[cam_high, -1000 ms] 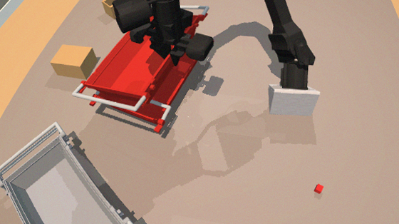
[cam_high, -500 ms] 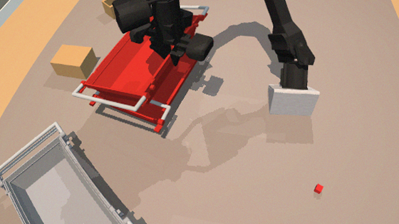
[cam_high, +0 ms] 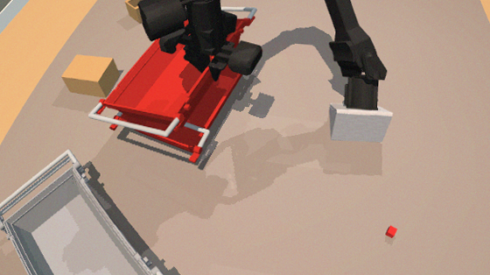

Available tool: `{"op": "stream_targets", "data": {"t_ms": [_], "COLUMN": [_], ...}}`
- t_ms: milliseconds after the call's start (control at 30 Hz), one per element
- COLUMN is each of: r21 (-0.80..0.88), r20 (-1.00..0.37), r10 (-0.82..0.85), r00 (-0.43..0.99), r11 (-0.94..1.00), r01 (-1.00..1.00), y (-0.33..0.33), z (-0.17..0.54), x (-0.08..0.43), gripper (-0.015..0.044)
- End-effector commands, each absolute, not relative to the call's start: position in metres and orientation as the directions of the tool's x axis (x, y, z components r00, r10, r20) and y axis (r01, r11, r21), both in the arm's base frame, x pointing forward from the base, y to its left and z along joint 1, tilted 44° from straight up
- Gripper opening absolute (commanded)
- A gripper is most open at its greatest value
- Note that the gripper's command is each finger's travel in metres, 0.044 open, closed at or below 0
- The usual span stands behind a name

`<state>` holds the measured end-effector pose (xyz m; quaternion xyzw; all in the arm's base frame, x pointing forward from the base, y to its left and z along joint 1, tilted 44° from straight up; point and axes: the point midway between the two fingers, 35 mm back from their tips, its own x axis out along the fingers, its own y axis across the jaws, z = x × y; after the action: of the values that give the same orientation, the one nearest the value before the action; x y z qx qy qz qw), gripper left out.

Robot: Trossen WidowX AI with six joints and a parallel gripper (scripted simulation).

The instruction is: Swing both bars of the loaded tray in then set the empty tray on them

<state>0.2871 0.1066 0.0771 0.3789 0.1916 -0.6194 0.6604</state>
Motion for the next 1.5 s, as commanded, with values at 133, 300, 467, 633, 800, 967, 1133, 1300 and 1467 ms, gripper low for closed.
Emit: {"op": "stream_targets", "data": {"t_ms": [133, 300, 467, 633, 800, 967, 1133, 1300, 1467], "r21": [0.244, 0.244, 0.244, 0.259, 0.248, 0.244, 0.244, 0.244, 0.244], "r20": [-0.724, -0.724, -0.724, -0.723, -0.724, -0.724, -0.724, -0.724, -0.724], "r10": [-0.676, -0.676, -0.676, -0.674, -0.676, -0.677, -0.677, -0.677, -0.677], "r00": [0.134, 0.134, 0.134, 0.154, 0.138, 0.134, 0.134, 0.134, 0.134], "r11": [-0.07, -0.07, -0.07, -0.058, -0.067, -0.07, -0.07, -0.07, -0.07], "r01": [0.967, 0.967, 0.967, 0.964, 0.967, 0.967, 0.967, 0.967, 0.967], "y": [0.102, 0.102, 0.102, 0.104, 0.097, 0.095, 0.095, 0.095, 0.095], "z": [0.075, 0.075, 0.075, 0.075, 0.07, 0.069, 0.069, 0.069, 0.069], "x": [0.284, 0.284, 0.284, 0.286, 0.283, 0.282, 0.282, 0.282, 0.282], "gripper": [0.0, 0.0, 0.0, 0.0, 0.0, 0.0, 0.0, 0.0, 0.0]}}
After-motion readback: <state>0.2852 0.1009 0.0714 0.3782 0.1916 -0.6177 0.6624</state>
